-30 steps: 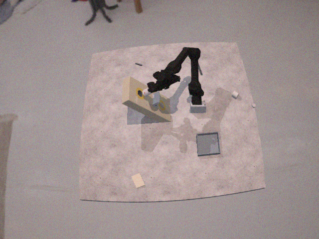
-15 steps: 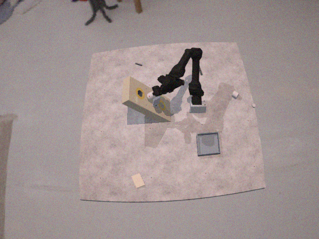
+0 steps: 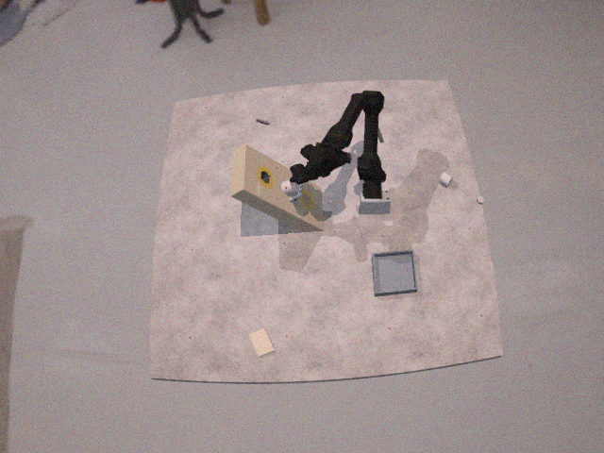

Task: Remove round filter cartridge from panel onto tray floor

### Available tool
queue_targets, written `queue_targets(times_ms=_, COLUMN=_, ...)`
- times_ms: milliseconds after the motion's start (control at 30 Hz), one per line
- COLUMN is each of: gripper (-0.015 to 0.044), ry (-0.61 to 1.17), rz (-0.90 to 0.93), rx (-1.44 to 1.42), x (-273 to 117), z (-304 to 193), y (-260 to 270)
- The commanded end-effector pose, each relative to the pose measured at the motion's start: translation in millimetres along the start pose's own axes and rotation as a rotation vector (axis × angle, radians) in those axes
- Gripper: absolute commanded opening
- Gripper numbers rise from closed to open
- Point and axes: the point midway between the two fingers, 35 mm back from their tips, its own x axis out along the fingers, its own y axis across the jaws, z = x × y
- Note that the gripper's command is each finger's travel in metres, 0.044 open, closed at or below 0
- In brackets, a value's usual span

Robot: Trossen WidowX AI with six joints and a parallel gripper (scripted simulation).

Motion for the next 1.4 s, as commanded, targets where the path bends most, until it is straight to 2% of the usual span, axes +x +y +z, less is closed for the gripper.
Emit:
queue_targets(times_ms=0, gripper=0.0089, ry=-0.002, rz=0.0, rx=0.001, x=0.1, z=-0.5, y=-1.2)
queue_targets(times_ms=100, gripper=0.0089, ry=-0.008, rz=0.004, rx=0.011, x=-0.2, z=-0.5, y=-3.8)
queue_targets(times_ms=333, gripper=0.0089, ry=-0.008, rz=0.004, rx=0.012, x=-9.0, z=37.3, y=53.2)
queue_targets(times_ms=467, gripper=0.0089, ry=-0.008, rz=0.004, rx=0.012, x=-9.9, z=41.3, y=58.9)
queue_targets(times_ms=833, gripper=0.0378, ry=-0.007, rz=0.018, rx=0.034, x=-57.0, z=76.1, y=110.4)
queue_targets(times_ms=933, gripper=0.0305, ry=0.044, rz=-0.034, rx=-0.156, x=-46.1, z=60.9, y=95.0)
queue_targets(times_ms=1133, gripper=0.0305, ry=0.348, rz=-0.201, rx=-0.89, x=-17.6, z=7.2, y=18.1)
queue_targets(times_ms=1367, gripper=0.0305, ry=0.391, rz=-0.214, rx=-0.965, x=-14.0, z=1.7, y=8.1)
